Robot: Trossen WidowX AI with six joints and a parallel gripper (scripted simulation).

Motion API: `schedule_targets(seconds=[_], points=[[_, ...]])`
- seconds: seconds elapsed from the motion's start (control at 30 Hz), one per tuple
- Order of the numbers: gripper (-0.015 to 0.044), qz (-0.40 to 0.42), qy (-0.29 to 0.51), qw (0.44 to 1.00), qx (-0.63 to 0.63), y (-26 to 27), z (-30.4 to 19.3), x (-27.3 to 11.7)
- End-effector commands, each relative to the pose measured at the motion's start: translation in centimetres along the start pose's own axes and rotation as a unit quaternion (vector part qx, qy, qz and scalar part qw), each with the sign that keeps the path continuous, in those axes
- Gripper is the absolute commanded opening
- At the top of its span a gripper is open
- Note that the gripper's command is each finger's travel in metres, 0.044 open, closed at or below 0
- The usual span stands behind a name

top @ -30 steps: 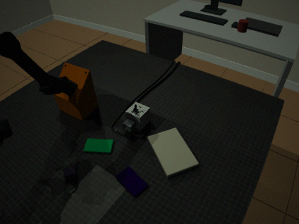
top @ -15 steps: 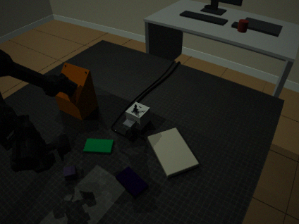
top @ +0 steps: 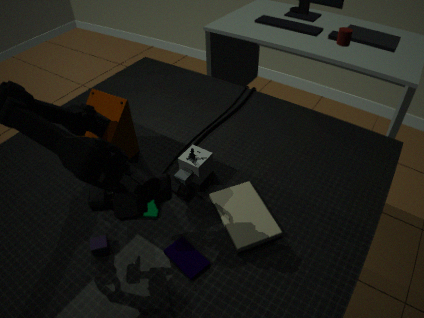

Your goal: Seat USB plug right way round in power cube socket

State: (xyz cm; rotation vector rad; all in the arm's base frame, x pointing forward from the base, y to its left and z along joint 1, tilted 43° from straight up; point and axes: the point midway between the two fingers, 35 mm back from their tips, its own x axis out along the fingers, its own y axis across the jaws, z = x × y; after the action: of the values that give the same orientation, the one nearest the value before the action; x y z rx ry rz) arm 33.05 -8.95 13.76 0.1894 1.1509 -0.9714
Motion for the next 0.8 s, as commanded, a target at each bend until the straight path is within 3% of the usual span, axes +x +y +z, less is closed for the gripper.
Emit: schedule_targets(seconds=[0.0, 0.4, 0.77], points=[[0.0440, -0.006, -0.001, 0.997, 0.076, 5.6, -4.2, 0.4], [0.0440, -0.018, -0.028, 0.974, 0.224, 12.8, -13.7, 1.0], [0.0440, -0.010, -0.073, 0.938, 0.338, 15.3, -21.7, 1.8]])
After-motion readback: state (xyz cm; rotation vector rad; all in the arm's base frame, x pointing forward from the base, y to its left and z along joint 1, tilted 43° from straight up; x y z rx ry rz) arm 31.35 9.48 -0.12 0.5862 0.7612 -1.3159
